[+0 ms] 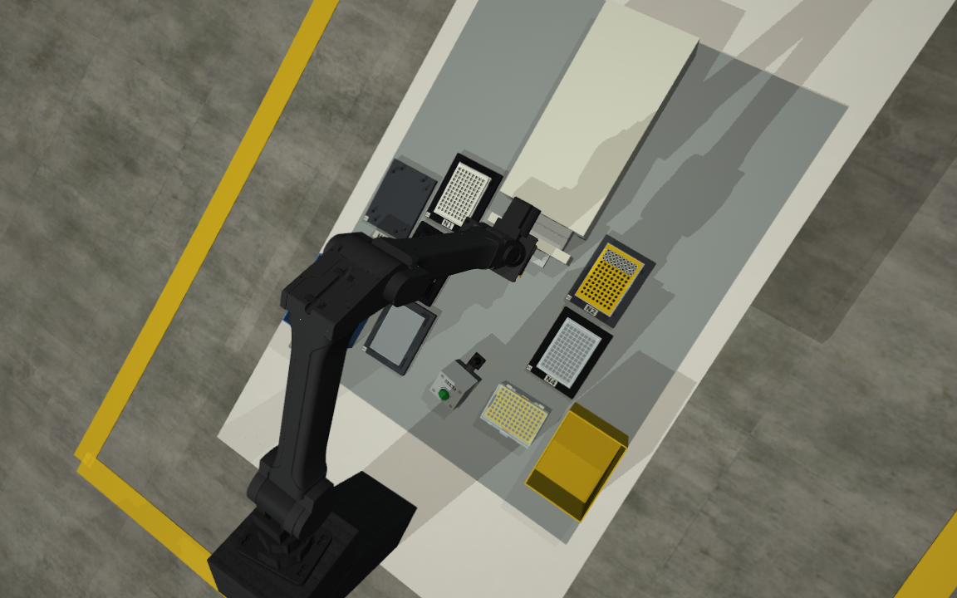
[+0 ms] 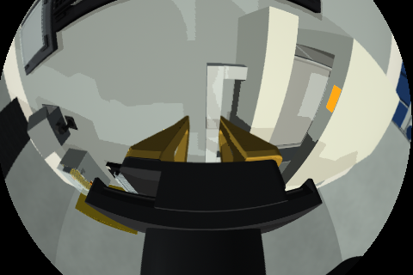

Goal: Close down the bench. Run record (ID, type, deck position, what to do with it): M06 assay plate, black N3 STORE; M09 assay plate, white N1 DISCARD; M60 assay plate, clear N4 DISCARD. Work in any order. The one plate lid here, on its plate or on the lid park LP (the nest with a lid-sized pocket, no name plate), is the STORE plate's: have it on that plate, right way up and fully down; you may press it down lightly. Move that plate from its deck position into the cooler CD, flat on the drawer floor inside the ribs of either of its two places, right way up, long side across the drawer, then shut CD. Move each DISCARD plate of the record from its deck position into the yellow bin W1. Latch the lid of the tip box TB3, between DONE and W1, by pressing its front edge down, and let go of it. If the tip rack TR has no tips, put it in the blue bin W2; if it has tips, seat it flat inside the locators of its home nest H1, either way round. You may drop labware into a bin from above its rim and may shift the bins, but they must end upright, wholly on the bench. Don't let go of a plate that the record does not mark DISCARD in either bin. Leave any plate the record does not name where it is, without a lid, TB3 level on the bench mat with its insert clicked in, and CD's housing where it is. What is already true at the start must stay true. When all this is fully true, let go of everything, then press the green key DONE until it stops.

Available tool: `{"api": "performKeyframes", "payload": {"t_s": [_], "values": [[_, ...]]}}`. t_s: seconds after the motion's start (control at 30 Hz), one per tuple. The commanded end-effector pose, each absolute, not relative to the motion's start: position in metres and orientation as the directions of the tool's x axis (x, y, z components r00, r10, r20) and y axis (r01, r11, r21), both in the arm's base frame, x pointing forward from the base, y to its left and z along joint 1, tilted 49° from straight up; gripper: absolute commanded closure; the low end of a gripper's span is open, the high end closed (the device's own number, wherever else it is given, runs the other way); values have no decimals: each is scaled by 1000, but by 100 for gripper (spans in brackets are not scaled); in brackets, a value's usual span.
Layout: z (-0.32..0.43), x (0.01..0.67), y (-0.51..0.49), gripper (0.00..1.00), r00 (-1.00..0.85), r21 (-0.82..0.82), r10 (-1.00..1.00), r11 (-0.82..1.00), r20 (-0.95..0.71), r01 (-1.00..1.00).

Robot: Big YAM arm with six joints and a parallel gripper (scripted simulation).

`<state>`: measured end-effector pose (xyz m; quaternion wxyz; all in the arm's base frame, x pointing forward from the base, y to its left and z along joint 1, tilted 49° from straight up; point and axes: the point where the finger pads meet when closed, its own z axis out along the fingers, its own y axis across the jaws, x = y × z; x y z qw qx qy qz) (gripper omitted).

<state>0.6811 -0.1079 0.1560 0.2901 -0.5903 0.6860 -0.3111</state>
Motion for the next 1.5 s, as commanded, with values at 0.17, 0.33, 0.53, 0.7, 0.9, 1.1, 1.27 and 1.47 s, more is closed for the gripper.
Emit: {"api": "performKeyframes", "payload": {"t_s": [0.17,0.33,0.53,0.7,0.9,1.1,1.27,1.47], "values": [[140,667,-98,70,-134,-756,-990,118,-40,-644],[128,662,-97,70,-135,-739,-990,121,-41,-663],[125,662,-97,70,-135,-739,-990,120,-40,-662],[125,662,-97,70,-135,-739,-990,120,-40,-662],[125,662,-97,70,-135,-739,-990,120,-40,-662],[125,662,-97,70,-135,-739,-990,120,-40,-662],[125,662,-97,70,-135,-739,-990,120,-40,-662],[125,662,-97,70,-135,-739,-990,120,-40,-662]]}}
